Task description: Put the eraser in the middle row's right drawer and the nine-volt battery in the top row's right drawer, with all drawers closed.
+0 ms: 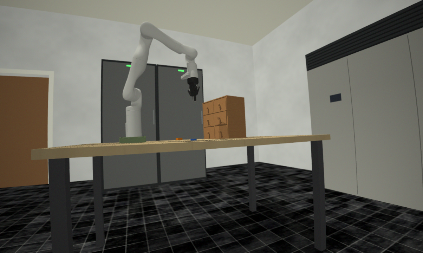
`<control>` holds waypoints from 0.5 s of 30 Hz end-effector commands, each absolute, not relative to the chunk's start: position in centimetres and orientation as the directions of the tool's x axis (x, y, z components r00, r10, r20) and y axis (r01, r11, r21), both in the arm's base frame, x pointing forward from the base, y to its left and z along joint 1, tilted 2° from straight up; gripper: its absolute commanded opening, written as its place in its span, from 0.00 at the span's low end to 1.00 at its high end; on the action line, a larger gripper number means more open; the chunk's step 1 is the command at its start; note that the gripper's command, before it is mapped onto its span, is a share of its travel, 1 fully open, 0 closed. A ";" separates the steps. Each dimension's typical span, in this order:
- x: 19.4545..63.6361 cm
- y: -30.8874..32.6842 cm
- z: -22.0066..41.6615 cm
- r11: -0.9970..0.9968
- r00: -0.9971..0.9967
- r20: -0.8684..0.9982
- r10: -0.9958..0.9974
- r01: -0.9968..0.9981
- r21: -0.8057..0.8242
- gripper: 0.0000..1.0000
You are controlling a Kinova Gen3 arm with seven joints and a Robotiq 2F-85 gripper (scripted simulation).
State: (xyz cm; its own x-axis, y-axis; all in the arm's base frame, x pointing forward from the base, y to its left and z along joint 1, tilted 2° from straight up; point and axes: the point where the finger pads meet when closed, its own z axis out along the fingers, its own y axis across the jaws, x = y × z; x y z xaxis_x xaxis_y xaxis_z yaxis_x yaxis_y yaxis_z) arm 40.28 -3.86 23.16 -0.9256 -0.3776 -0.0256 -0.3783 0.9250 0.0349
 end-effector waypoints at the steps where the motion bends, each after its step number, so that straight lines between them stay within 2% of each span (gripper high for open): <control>1: 40.4 -3.7 23.2 0.923 -0.924 -0.026 -0.382 -0.382 0.036 0.00; 15: 40.2 -3.8 23.5 0.923 -0.924 0.008 -0.383 -0.382 0.036 0.00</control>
State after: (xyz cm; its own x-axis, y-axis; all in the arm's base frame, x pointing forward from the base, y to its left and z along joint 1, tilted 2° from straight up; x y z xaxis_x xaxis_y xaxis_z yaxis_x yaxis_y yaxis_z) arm 40.12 -3.86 23.47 -0.9246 -0.3809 0.0076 -0.3804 0.9241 0.0361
